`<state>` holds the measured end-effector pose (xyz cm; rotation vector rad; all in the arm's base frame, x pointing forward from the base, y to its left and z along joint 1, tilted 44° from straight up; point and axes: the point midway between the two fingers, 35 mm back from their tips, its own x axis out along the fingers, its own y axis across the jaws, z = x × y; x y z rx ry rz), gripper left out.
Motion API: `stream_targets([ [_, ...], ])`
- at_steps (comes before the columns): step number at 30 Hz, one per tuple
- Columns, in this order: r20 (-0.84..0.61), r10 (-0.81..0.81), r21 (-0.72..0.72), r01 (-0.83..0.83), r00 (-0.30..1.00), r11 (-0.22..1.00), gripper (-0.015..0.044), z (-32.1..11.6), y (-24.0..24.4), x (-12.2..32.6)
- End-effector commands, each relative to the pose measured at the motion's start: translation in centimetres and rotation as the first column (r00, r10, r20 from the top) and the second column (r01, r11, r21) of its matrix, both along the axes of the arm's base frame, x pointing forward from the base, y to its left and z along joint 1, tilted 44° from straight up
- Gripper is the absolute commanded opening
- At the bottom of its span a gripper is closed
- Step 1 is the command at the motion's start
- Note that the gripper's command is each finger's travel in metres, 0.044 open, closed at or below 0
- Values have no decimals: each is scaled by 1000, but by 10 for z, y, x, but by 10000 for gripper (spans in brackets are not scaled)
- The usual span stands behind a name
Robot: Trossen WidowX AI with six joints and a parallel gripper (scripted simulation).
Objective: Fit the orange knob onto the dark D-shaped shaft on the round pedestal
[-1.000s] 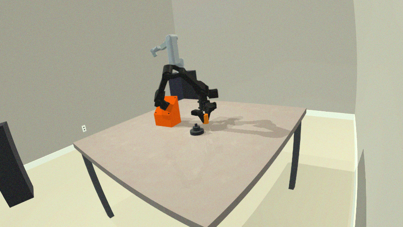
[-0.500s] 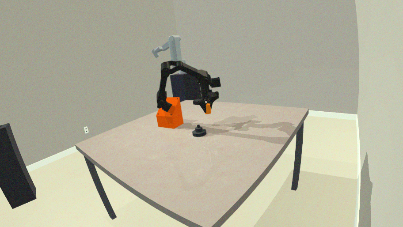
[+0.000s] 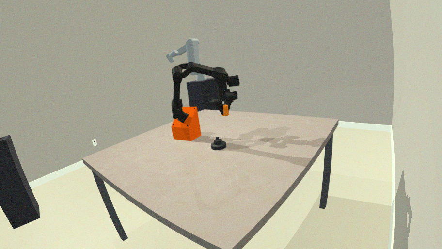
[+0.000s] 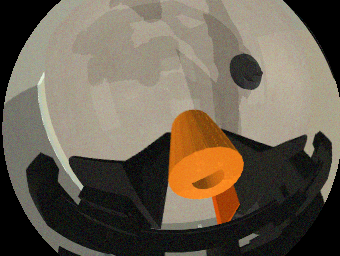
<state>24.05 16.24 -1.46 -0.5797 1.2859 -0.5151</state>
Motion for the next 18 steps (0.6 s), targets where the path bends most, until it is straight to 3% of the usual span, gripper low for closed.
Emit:
stream_targets([
  [1, 3, 5, 8, -5, 1000, 1000, 0, 6, -5, 7],
  [18, -1, 10, 21, -9, 1000, 1000, 0, 27, -41, 38],
])
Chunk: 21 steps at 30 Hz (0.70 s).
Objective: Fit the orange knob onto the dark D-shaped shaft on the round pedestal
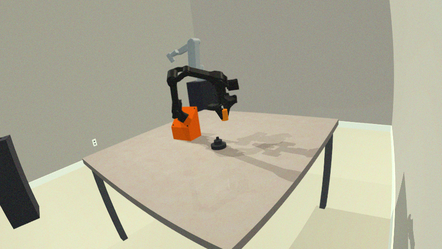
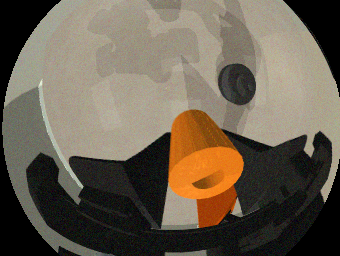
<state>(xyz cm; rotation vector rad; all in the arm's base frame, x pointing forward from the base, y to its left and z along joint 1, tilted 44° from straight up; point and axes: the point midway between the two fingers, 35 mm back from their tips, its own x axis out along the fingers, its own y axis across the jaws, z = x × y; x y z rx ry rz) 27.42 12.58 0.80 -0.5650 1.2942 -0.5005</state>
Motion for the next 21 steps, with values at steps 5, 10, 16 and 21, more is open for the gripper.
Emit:
stream_targets([
  [5, 5, 10, 2, -10, 1000, 1000, 0, 11, -16, 12],
  [10, 6, 10, 1, -10, 1000, 1000, 0, 18, -28, 19],
  [16, 9, 10, -3, -10, 1000, 1000, 0, 26, -43, 27],
  [21, 11, 9, -7, -9, 1000, 1000, 0, 33, -57, 32],
])
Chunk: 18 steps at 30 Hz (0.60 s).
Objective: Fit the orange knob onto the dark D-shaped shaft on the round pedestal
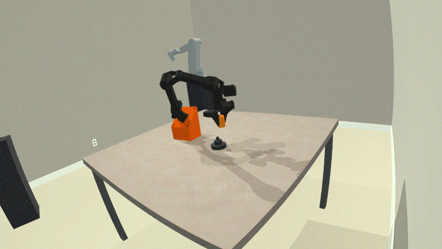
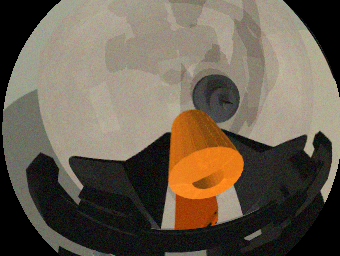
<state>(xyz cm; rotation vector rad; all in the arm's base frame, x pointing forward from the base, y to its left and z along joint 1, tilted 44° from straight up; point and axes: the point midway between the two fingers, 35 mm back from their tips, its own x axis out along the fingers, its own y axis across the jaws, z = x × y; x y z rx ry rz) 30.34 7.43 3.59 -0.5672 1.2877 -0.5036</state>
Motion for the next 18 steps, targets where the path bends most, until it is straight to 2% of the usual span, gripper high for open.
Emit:
stream_targets([
  [1, 5, 8, -4, -7, 1000, 1000, 0, 6, -8, 4],
  [18, 11, 1, -28, 0, 1000, 1000, 0, 26, -49, 15],
])
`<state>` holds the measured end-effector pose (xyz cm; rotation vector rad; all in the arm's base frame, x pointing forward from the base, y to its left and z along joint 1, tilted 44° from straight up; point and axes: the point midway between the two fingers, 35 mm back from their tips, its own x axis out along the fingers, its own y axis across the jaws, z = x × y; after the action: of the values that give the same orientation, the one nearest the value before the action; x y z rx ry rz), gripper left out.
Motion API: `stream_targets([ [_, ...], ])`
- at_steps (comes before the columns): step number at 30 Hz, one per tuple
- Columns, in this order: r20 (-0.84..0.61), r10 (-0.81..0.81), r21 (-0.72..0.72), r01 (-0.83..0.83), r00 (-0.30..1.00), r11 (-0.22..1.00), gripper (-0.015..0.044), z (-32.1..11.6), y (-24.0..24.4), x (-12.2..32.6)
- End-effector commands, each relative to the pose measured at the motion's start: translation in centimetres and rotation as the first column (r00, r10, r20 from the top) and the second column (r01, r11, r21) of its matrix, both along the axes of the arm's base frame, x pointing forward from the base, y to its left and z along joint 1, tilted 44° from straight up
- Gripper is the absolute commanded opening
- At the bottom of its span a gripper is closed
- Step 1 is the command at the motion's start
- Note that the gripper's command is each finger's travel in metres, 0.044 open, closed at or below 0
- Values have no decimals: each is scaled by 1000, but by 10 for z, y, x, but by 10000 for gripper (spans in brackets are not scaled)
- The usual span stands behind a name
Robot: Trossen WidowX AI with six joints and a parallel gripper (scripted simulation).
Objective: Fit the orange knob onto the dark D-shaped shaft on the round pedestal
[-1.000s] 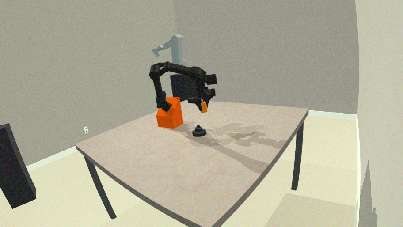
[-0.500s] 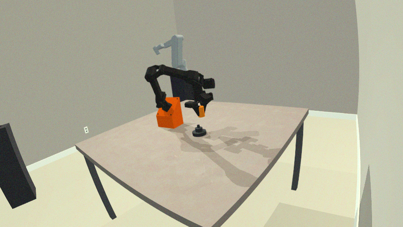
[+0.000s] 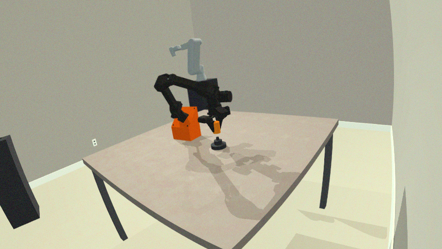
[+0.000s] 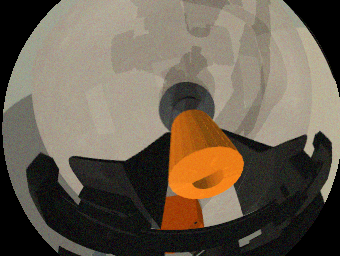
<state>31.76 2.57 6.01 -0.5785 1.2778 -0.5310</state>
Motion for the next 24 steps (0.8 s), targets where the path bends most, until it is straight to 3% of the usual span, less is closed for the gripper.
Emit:
stream_targets([
  [1, 2, 11, -3, -11, 1000, 1000, 0, 1, -1, 1],
  [24, 7, 6, -3, -6, 1000, 1000, 0, -16, -18, 7],
])
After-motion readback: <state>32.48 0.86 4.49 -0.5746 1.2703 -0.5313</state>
